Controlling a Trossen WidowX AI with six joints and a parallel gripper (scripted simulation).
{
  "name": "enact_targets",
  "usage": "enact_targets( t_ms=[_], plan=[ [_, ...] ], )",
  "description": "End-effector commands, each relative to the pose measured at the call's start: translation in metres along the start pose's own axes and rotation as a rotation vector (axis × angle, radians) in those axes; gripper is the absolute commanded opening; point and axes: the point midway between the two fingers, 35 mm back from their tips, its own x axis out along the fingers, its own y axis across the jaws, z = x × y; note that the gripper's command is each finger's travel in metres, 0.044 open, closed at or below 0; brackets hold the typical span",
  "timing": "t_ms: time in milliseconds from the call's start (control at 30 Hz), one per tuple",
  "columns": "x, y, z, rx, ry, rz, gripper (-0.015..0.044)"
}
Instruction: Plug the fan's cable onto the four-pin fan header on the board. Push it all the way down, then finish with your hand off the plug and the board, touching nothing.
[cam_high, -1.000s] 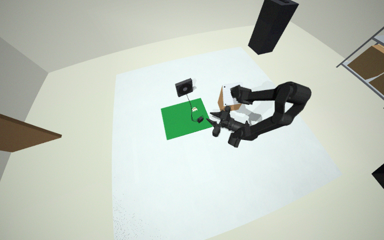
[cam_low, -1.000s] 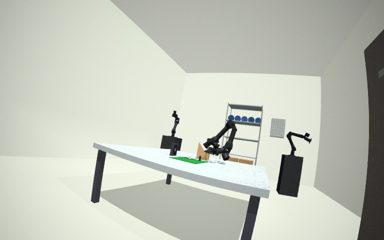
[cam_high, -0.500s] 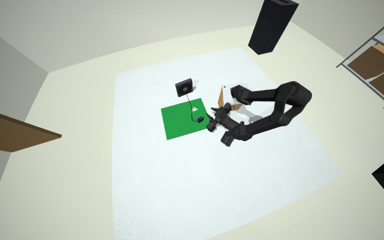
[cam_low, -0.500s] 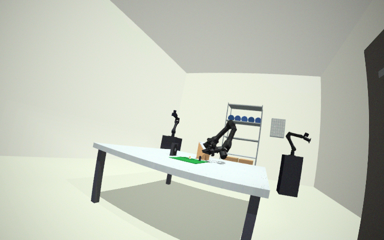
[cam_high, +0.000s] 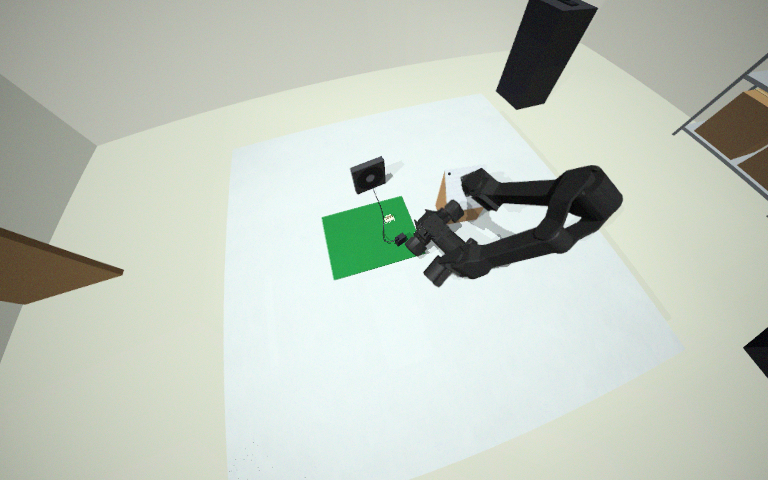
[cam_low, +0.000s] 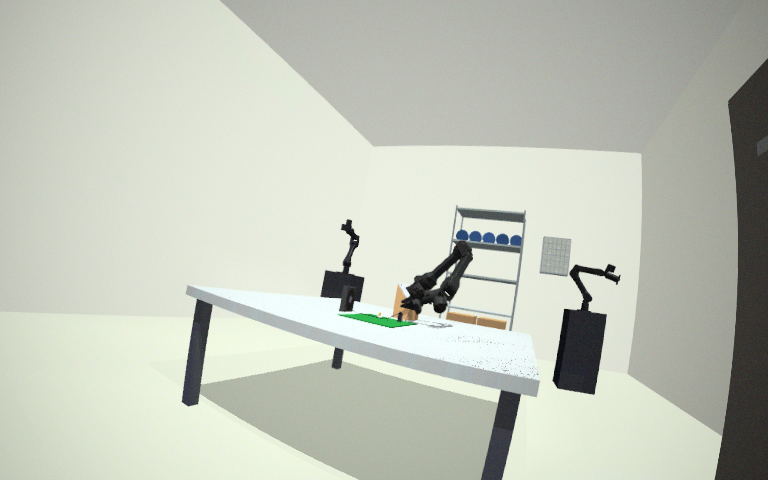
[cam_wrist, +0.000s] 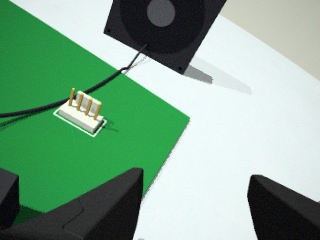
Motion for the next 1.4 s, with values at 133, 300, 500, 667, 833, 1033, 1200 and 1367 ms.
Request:
enact_targets(
  t_ms=[133, 300, 500, 667, 833, 1033, 1200, 1367],
  plan=[
    [0.005, -0.003, -0.004, -0.060, 0.156, -0.063, 0.0205],
    [0.007, -0.005, -0.006, -0.091, 0.255, -0.082, 0.0205],
    [0.008, -0.005, -0.009, -0.125, 0.374, -0.082, 0.0205],
    [0.007, -0.003, -0.010, -0.149, 0.473, -0.064, 0.0205],
    [0.005, -0.001, -0.010, -0.169, 0.569, -0.029, 0.0205],
    [0.002, 0.004, -0.009, -0.189, 0.677, 0.034, 0.0205],
    [-0.001, 0.008, -0.006, -0.201, 0.758, 0.103, 0.0205],
    [-0.005, 0.014, -0.002, -0.209, 0.829, 0.187, 0.0205]
  ],
)
